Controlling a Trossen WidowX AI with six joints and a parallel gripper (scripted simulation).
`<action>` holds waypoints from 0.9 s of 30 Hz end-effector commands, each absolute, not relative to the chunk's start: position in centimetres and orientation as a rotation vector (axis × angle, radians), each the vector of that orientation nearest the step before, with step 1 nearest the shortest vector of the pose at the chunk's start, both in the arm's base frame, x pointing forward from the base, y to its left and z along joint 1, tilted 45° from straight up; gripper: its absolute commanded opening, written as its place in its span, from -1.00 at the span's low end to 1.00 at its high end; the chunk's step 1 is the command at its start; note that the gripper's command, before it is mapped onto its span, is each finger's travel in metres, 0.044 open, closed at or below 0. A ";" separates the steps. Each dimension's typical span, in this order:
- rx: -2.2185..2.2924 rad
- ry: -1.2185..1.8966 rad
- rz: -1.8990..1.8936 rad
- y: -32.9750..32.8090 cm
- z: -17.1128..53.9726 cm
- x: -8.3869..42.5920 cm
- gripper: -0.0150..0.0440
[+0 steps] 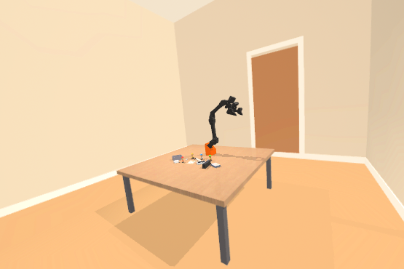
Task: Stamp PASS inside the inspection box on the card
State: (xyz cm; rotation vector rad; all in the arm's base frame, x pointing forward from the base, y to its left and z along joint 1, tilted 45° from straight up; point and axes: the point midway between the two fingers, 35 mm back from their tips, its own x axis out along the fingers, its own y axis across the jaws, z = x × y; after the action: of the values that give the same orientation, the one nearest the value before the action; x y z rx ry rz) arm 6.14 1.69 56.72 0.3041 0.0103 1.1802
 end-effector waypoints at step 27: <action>-0.070 0.995 0.708 15.5 27.0 21.5 0.27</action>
State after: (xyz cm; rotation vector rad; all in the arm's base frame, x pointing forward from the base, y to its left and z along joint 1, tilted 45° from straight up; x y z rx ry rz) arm 19.26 17.02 31.87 -0.1288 0.8350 0.7548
